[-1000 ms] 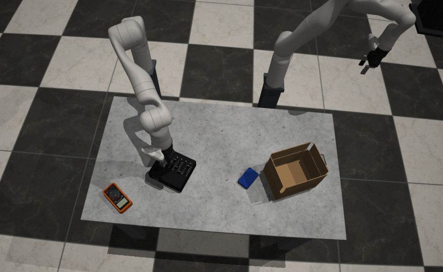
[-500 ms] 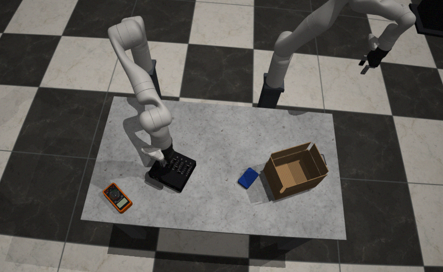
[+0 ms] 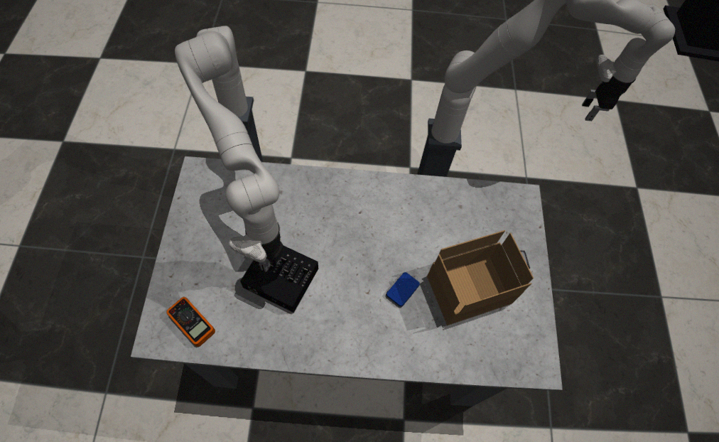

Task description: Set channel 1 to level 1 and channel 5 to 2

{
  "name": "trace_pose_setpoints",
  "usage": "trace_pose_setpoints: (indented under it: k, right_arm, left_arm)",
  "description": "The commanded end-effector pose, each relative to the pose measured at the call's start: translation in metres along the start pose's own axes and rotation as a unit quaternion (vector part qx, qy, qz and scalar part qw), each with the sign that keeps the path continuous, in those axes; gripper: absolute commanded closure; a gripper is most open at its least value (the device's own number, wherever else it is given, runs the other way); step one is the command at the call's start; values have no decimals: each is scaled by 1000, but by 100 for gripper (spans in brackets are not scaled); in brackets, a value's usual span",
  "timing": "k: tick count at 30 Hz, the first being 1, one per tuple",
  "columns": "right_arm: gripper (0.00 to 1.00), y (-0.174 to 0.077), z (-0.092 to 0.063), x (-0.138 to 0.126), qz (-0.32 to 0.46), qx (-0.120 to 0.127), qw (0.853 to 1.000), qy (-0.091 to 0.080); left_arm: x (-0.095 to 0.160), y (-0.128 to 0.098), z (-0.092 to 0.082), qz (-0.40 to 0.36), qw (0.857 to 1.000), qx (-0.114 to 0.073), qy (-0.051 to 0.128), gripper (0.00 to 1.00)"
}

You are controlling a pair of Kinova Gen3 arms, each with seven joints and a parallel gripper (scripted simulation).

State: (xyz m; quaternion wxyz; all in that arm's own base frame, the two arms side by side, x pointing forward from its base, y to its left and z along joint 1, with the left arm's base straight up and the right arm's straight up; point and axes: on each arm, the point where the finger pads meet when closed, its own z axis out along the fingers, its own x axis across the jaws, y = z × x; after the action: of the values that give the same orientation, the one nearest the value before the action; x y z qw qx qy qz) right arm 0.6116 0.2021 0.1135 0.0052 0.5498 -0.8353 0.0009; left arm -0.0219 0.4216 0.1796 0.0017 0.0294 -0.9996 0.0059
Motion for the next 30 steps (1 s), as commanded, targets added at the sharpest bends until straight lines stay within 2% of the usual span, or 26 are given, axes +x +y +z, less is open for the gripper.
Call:
trace_pose_setpoints:
  k: [1,30]
  right_arm:
    - [100,-1,-2,-2,-2,2,1000,-5]
    - [100,-1,9,-2,-2,2,1000,-5]
  left_arm:
    - [0,3,-1,4,1000,-6,-2,0]
    - [0,3,-1,4,1000,-6,-2,0]
